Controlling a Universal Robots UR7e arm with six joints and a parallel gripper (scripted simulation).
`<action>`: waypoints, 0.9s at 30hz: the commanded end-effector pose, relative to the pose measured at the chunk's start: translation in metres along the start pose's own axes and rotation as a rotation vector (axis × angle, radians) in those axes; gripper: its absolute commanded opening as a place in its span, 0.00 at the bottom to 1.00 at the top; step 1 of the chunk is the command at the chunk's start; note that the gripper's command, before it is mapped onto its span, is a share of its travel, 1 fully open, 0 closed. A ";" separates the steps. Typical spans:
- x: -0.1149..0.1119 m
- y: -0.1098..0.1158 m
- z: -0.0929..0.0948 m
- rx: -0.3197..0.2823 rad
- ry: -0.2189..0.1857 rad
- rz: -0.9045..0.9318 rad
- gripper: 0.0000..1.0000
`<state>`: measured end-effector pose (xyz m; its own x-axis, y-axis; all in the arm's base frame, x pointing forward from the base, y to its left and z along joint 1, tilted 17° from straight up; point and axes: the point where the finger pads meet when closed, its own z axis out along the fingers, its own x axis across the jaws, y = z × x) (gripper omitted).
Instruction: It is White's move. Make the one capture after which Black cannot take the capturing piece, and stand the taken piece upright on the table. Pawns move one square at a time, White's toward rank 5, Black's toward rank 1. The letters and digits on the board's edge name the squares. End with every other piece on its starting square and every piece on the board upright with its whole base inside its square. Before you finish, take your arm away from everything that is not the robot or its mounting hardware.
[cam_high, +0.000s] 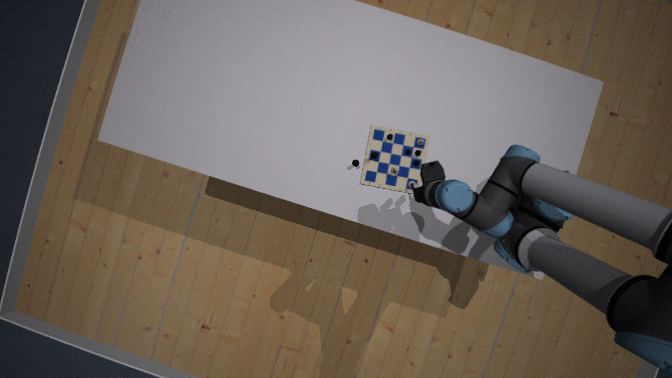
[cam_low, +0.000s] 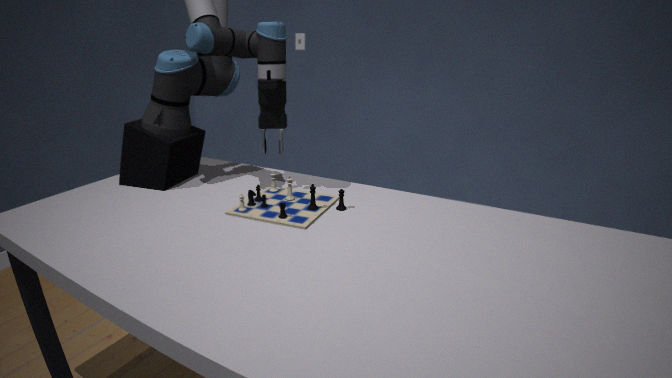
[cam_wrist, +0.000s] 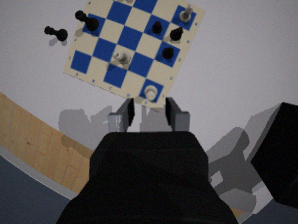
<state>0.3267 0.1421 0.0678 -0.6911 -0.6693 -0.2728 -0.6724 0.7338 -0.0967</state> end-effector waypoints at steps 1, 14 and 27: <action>0.000 0.000 0.002 0.000 -0.001 0.000 0.79; 0.000 0.000 0.017 0.000 -0.001 0.000 0.79; 0.001 -0.001 0.035 0.000 -0.001 0.000 0.79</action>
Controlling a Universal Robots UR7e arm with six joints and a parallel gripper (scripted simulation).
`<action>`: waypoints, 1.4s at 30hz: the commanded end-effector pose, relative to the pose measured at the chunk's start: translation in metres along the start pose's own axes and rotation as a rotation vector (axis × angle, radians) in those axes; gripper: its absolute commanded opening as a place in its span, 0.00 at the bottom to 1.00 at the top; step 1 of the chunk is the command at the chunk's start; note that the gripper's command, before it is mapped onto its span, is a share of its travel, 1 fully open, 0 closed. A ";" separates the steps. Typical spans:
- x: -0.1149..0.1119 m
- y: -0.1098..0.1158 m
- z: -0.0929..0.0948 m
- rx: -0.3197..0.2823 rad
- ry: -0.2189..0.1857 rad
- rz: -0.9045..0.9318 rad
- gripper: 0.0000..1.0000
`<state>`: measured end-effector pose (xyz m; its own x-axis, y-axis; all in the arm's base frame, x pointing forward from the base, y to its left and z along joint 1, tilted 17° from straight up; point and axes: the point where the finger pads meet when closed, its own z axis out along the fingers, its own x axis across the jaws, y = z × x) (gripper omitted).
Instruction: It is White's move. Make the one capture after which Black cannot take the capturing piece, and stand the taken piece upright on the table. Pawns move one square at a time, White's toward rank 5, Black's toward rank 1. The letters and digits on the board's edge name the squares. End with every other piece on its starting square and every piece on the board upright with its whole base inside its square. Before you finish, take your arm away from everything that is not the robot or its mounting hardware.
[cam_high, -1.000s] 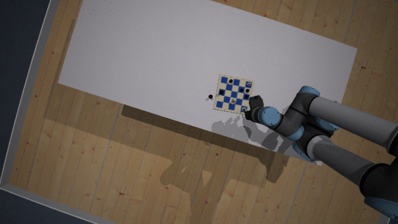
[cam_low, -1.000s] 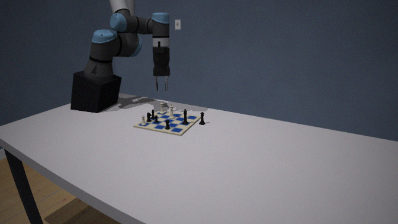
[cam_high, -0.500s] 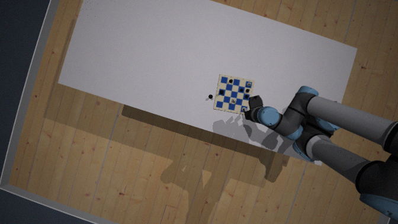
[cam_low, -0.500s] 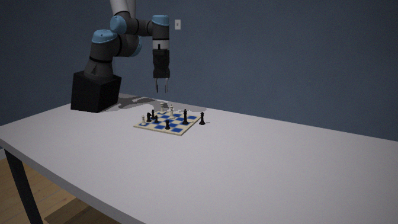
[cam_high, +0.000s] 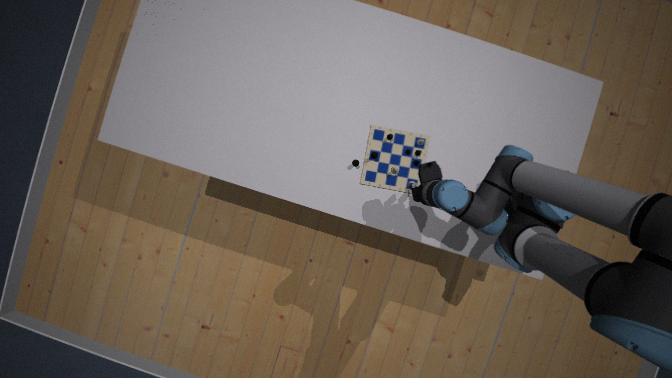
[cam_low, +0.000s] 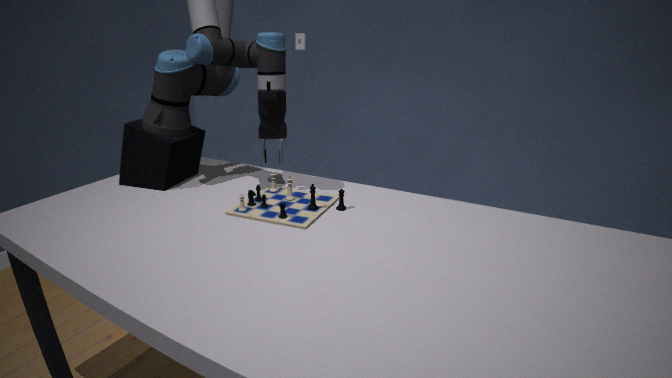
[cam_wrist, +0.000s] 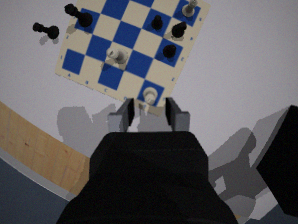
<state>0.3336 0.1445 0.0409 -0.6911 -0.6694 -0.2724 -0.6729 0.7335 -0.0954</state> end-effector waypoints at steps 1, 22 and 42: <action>0.000 -0.001 0.008 0.002 -0.001 0.000 0.79; 0.000 -0.001 0.020 0.002 -0.001 0.000 0.79; 0.000 -0.001 0.020 0.002 -0.001 0.000 0.79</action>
<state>0.3393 0.1464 0.0212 -0.6911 -0.6693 -0.2727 -0.6726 0.7337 -0.0964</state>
